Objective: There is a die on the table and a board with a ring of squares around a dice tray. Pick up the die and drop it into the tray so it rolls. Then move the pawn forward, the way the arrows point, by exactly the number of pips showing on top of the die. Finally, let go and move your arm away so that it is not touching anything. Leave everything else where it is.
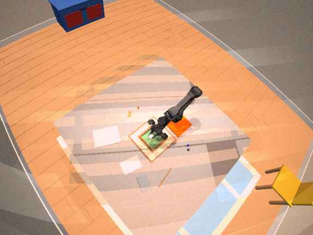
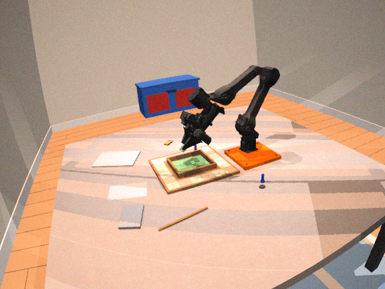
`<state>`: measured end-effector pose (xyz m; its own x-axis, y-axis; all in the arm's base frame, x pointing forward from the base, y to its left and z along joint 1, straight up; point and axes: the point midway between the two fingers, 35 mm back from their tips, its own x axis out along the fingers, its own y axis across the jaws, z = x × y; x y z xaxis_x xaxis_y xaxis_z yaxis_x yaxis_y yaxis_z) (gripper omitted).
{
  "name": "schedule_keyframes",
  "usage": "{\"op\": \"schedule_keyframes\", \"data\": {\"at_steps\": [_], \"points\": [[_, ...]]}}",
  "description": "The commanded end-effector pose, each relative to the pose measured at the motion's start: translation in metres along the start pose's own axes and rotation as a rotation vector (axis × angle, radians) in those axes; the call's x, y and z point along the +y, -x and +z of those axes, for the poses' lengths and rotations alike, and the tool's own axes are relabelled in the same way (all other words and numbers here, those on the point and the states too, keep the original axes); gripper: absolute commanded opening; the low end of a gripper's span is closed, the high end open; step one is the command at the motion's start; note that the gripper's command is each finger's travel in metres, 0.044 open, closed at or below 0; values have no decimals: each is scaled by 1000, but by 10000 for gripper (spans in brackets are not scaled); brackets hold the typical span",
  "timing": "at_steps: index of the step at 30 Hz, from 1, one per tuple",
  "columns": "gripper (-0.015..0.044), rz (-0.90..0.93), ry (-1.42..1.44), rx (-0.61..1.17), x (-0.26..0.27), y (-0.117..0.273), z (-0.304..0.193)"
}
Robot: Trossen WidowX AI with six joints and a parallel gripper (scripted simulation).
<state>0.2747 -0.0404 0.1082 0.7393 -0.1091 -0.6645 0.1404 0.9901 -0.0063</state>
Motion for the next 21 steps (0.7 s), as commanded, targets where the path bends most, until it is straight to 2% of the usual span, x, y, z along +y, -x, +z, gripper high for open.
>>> {"op": "schedule_keyframes", "data": {"at_steps": [1, 6, 20, 21], "points": [[0, 3, -3, -25, 1, 11, 3], [0, 3, -3, -23, 2, 38, 1], [0, 6, 4, -25, 2, 36, 0], [26, 6, 4, -25, 2, 36, 0]]}}
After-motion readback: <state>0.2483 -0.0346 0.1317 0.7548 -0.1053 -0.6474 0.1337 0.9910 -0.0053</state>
